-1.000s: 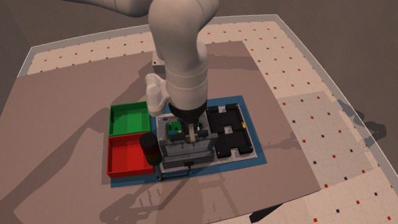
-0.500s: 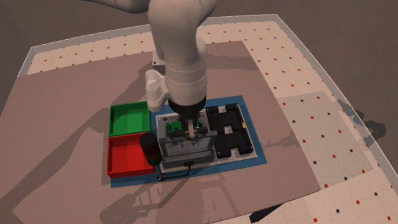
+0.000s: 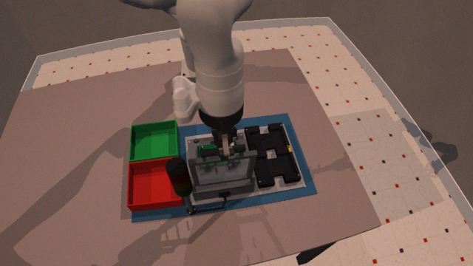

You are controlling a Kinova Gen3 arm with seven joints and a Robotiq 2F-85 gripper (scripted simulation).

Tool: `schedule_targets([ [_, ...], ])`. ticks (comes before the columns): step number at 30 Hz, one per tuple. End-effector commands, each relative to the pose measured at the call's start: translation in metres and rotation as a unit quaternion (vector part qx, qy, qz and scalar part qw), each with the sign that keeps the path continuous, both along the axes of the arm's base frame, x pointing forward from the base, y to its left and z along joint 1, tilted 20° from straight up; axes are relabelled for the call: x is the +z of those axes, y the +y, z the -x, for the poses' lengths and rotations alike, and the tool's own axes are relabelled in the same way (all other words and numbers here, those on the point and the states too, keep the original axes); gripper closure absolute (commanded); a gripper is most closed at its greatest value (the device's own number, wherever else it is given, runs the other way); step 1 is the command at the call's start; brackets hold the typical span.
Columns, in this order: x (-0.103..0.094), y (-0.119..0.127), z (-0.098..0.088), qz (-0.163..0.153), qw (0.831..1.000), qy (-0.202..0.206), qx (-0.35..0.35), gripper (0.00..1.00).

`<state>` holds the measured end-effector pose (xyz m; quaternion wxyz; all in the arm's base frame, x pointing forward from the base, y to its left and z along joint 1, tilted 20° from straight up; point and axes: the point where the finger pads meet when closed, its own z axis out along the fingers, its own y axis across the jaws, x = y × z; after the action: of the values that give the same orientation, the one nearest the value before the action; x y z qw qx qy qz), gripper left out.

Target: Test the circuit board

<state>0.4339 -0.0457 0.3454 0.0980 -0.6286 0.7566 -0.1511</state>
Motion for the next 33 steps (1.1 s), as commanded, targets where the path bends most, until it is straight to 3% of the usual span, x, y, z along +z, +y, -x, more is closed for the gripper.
schedule_targets([
  [1, -0.002, 0.002, 0.008, 0.000, 1.000, 0.005, 0.001, 1.00],
  [33, -0.015, 0.008, 0.042, 0.000, 1.000, 0.007, 0.002, 1.00],
])
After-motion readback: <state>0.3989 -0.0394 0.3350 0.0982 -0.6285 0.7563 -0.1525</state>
